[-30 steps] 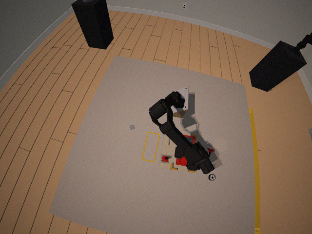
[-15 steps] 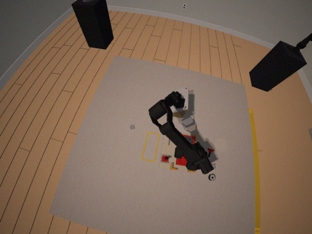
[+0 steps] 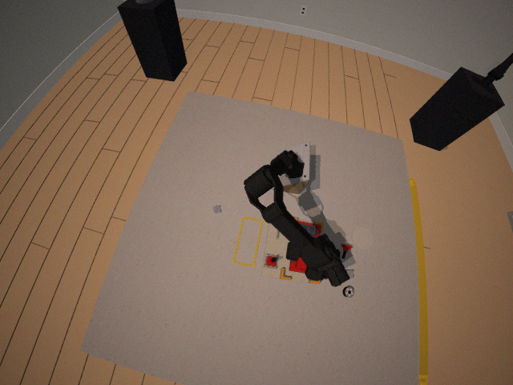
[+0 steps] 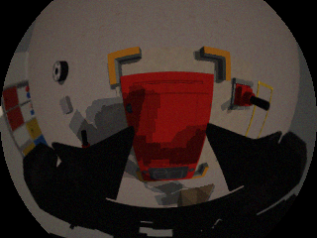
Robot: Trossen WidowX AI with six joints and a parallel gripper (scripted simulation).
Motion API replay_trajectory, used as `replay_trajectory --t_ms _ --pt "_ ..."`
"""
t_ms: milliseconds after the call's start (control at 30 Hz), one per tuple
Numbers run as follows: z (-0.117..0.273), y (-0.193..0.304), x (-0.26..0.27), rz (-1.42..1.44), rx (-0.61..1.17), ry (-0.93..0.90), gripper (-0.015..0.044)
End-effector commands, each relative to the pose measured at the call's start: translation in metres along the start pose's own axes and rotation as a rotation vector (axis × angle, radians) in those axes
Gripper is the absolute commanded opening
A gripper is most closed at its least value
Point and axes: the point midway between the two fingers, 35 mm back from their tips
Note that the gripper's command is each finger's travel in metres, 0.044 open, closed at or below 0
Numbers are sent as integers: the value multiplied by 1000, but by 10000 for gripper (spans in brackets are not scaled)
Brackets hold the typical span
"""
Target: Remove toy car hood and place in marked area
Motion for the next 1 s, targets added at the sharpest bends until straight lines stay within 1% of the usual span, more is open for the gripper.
replay_trajectory --t_ms 0,300,633,667,967 --pt "1 0 0 0 -1 0 335" --pt "1 0 0 0 -1 0 275" --pt "5 0 0 0 -1 -1 12" --pt "6 0 1 1 -1 -1 0" --pt "12 0 1 1 -1 -1 0"
Point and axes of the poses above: the point midway between the two fingers, 35 mm back from their tips, its own z axis back along the fingers, its own x axis across the jaws, y = z × x, and after that the axes turned 4 degrees about -z, right-handed
